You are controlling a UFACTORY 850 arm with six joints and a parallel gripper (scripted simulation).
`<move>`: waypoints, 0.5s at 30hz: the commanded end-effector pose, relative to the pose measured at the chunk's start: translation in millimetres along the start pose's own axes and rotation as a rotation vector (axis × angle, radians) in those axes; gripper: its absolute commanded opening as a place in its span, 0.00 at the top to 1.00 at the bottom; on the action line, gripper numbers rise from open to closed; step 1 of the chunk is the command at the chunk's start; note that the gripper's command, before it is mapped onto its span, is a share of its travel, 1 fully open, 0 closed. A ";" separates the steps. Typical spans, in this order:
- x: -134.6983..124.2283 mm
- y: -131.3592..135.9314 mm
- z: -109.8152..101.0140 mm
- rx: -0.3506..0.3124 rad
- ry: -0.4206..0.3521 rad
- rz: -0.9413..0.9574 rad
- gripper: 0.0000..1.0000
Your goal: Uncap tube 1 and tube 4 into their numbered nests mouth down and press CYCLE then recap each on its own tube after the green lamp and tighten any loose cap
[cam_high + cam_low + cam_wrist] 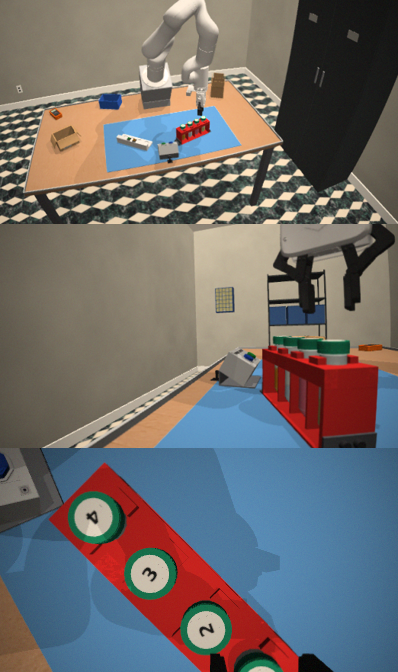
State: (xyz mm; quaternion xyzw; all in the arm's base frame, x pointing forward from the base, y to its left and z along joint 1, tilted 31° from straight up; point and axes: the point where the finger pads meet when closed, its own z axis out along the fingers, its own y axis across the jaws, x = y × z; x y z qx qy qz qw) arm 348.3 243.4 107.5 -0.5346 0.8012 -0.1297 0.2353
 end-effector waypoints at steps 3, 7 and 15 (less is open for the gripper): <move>-19.4 8.5 1.7 0.007 0.015 -0.002 0.54; -19.4 8.5 1.7 0.007 0.015 -0.002 0.54; -19.1 8.4 19.7 0.007 0.015 -0.002 0.54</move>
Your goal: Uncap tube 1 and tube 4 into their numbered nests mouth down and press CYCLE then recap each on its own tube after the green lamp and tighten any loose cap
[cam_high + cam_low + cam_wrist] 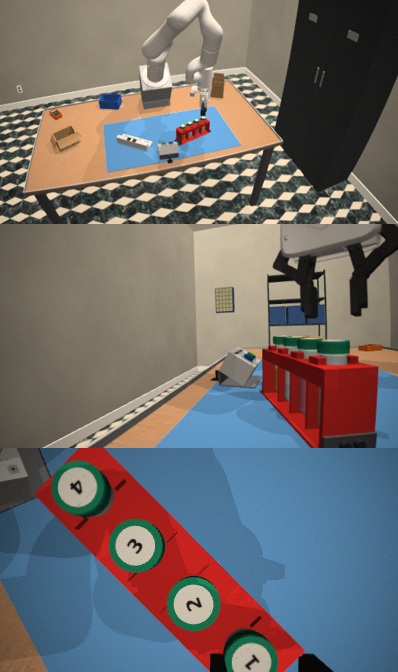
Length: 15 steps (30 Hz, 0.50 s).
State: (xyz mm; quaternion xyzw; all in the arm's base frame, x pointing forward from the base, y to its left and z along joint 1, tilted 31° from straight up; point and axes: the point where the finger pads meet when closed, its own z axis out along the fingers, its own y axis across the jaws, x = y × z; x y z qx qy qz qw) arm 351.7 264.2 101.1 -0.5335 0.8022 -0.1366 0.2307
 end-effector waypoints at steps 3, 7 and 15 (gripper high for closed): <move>-0.6 0.0 14.6 0.000 -0.001 0.000 0.54; -0.7 -0.1 26.6 0.000 -0.001 0.000 0.54; -0.7 -0.1 29.1 0.000 -0.001 0.000 0.54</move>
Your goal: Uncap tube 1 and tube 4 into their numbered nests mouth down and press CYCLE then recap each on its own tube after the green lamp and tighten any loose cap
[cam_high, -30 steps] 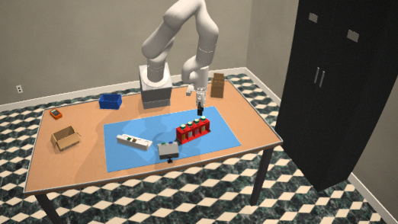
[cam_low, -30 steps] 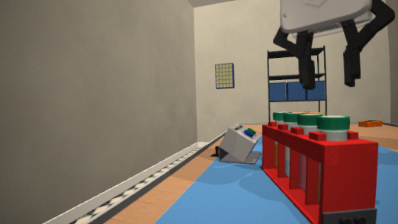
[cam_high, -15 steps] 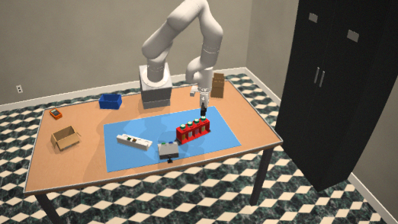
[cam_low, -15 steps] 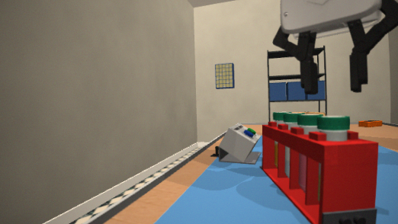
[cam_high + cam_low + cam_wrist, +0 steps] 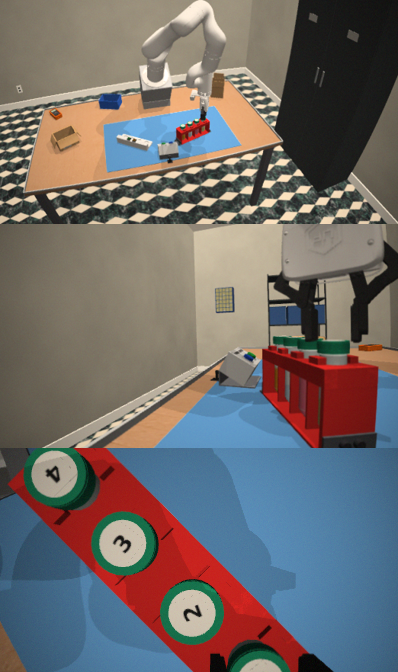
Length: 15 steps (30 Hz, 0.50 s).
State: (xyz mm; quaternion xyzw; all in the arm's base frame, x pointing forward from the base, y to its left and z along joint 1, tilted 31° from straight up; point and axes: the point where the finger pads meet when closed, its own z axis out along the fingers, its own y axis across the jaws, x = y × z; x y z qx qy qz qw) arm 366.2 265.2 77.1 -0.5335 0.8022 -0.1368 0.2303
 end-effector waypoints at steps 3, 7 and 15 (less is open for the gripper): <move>-0.5 -0.2 1.0 0.000 -0.001 0.000 0.54; -0.4 -0.2 2.5 0.000 -0.001 0.000 0.54; -0.4 -0.1 6.5 0.000 -0.001 0.000 0.54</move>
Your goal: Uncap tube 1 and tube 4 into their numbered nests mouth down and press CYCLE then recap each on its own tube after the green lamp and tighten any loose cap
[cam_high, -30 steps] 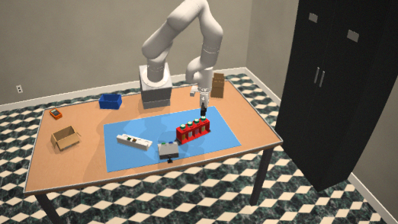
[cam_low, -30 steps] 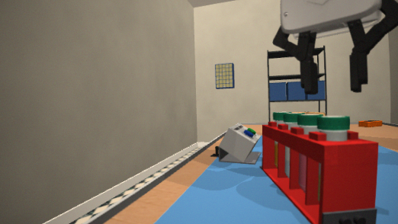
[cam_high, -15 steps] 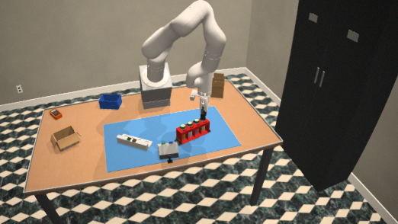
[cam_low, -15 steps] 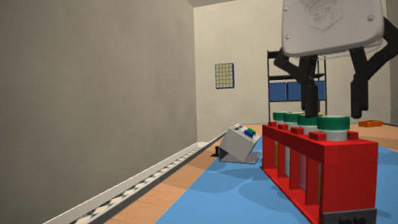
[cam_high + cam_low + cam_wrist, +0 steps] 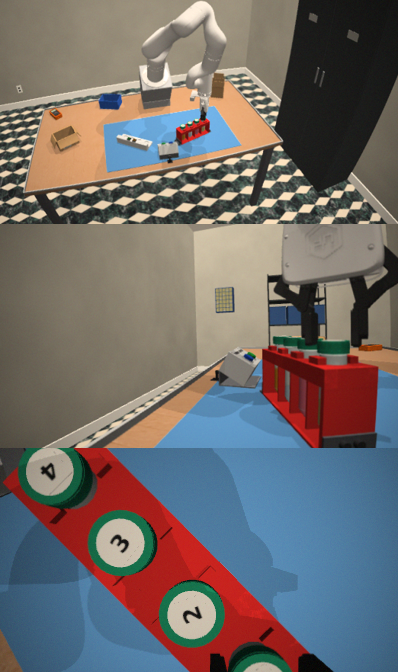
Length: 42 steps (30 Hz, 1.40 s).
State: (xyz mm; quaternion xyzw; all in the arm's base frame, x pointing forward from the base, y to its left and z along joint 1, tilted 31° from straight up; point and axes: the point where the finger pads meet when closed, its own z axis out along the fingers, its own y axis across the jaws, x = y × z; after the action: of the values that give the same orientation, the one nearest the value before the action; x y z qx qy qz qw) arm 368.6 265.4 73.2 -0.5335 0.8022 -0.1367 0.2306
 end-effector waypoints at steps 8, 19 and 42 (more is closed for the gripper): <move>-0.3 -0.1 4.9 0.000 -0.001 0.000 0.54; -0.3 -0.1 6.4 0.000 -0.001 0.000 1.00; -0.2 -0.1 6.2 0.000 -0.001 -0.500 1.00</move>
State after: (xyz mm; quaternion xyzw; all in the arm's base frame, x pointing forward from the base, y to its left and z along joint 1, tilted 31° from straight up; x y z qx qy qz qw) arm 371.8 265.4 67.5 -0.6541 0.7056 -0.1656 0.2164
